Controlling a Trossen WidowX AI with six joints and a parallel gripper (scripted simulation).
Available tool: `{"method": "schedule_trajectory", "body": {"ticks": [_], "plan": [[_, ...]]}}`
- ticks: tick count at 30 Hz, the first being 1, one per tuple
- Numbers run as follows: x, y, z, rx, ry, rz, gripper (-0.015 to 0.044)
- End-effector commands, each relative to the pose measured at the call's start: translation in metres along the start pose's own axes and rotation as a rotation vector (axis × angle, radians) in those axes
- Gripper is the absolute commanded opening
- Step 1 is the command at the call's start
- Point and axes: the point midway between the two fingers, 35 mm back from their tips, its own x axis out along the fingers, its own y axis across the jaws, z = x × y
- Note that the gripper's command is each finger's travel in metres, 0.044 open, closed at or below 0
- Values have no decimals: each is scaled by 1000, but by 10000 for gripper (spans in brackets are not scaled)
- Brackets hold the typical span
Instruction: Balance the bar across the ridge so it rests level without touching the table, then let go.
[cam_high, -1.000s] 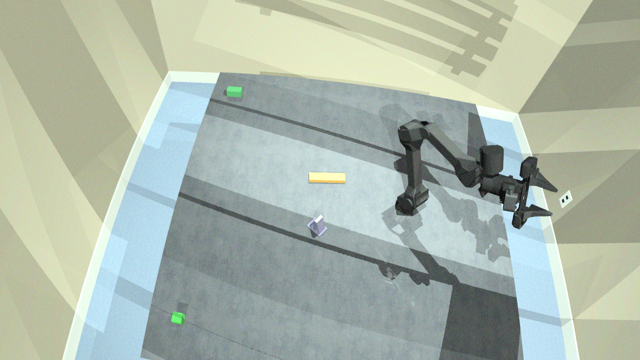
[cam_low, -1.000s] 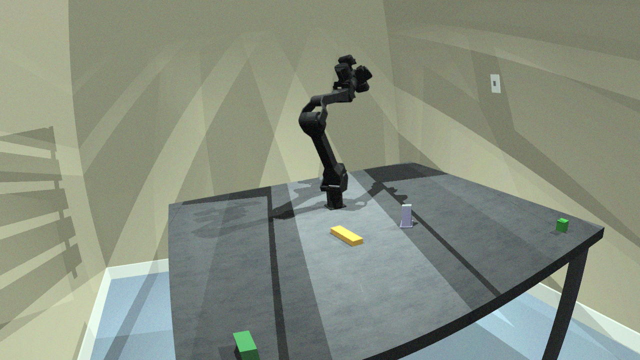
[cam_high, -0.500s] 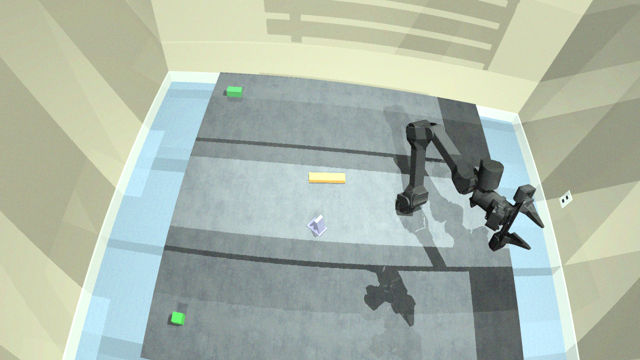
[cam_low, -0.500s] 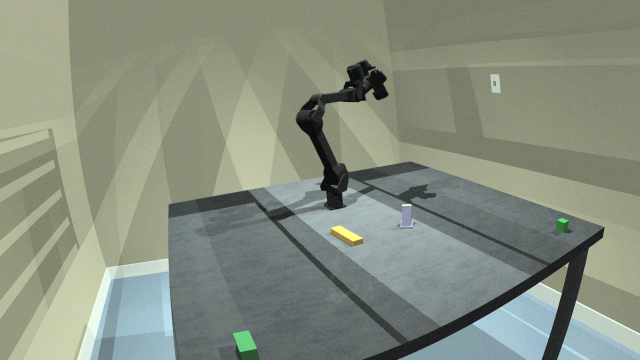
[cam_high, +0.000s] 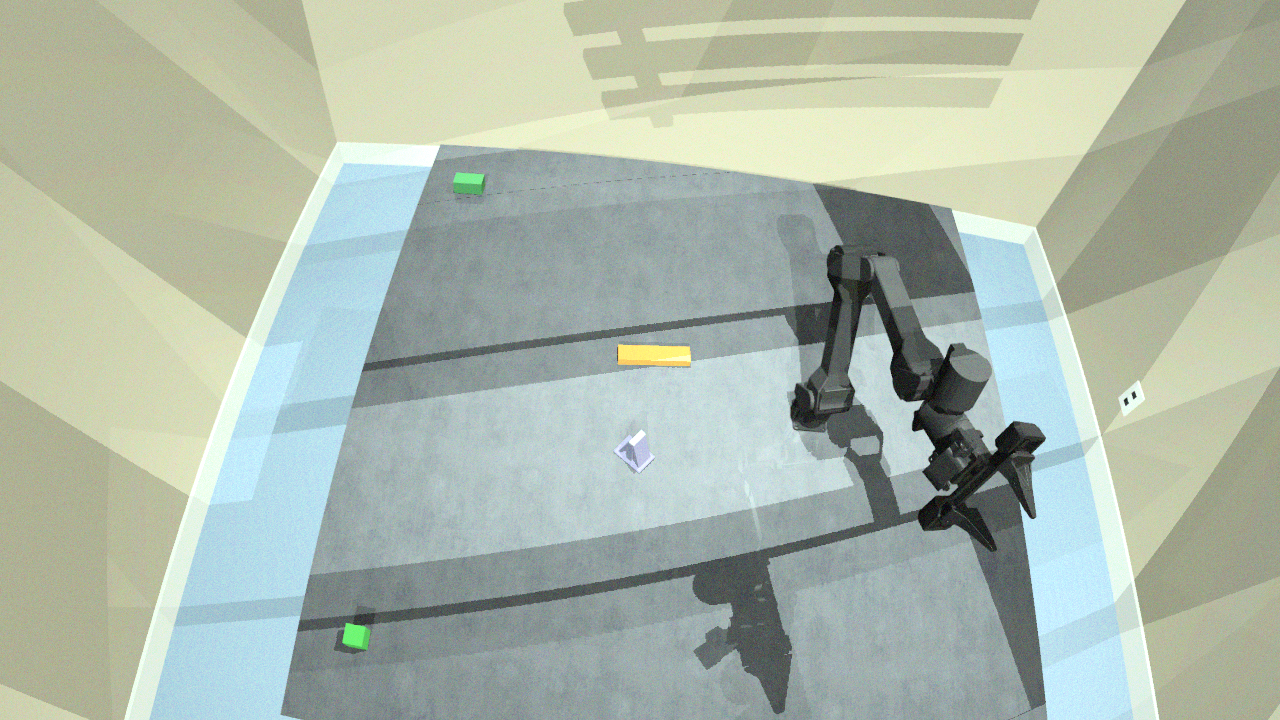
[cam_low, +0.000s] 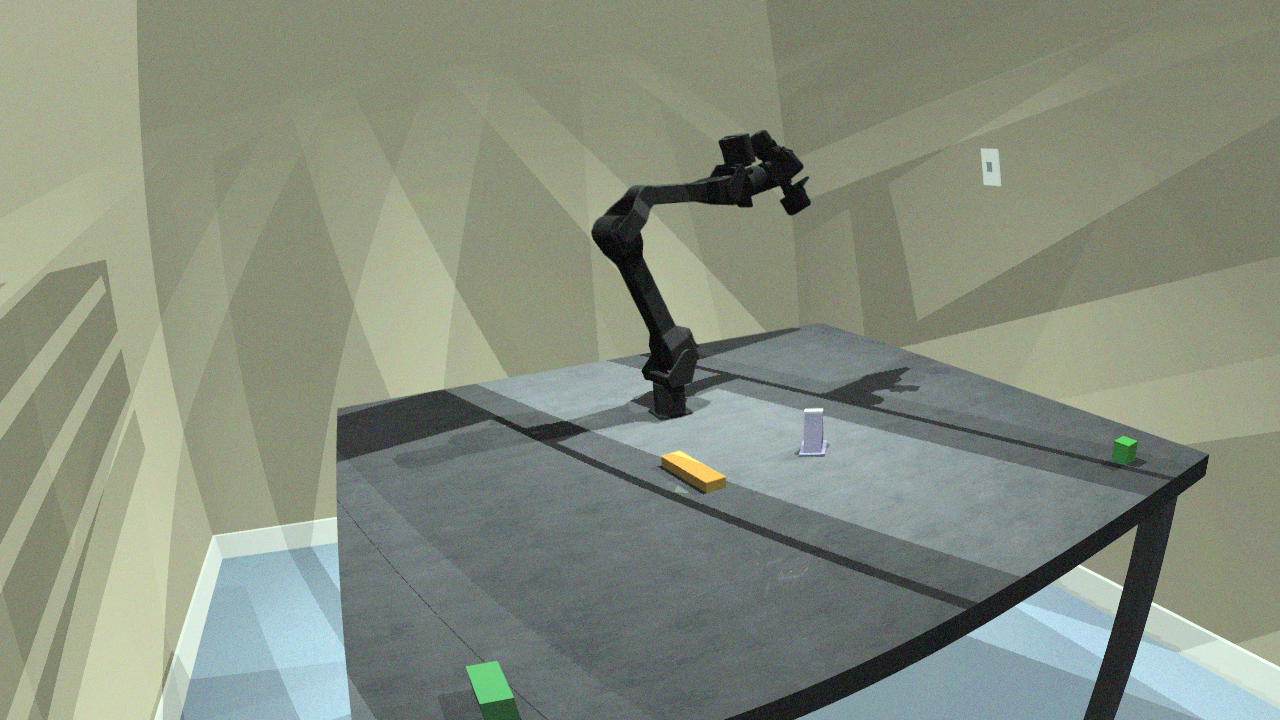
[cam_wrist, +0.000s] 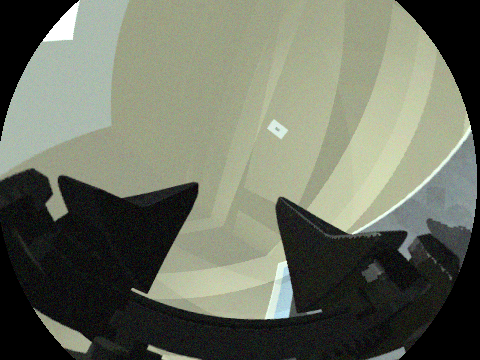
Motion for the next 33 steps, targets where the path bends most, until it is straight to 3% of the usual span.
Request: {"method": "schedule_trajectory", "body": {"ticks": [1, 17, 33], "plan": [[-1, -16, 11, -21, -19, -41, 315], [-8, -93, 75, -177, -130, -321, 315], [-47, -164, 146, -273, -227, -616, 315]]}}
